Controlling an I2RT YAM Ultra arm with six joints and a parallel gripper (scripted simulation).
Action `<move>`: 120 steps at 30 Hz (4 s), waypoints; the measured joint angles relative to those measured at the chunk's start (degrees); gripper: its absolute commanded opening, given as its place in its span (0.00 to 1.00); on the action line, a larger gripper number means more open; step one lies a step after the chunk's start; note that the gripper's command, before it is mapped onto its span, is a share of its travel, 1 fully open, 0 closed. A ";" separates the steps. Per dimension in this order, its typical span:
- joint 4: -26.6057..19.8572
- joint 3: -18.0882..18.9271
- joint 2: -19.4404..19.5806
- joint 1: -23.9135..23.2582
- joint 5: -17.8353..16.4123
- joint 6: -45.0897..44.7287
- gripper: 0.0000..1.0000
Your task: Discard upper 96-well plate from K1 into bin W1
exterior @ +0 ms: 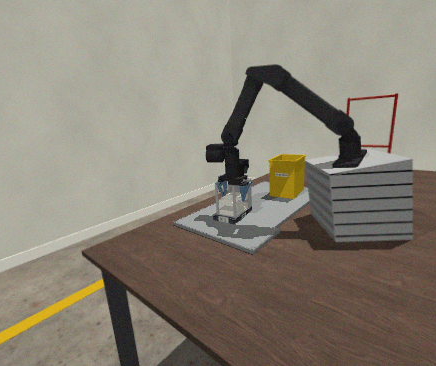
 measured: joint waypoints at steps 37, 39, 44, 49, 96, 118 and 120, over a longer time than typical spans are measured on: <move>-8.55 0.26 -8.24 -0.33 -0.04 -0.33 0.00; -8.96 0.31 -8.63 -0.33 -0.02 -0.35 0.00; -9.92 0.55 -9.29 -0.37 -0.04 -0.39 0.00; -11.34 0.85 -10.43 -0.42 -0.07 -0.44 0.00; -23.19 5.77 -18.03 -0.72 -0.17 -0.87 0.00; -27.39 7.89 -19.67 -0.96 -0.20 -0.98 0.00; -27.43 7.89 -19.67 -0.96 -0.20 -0.98 0.00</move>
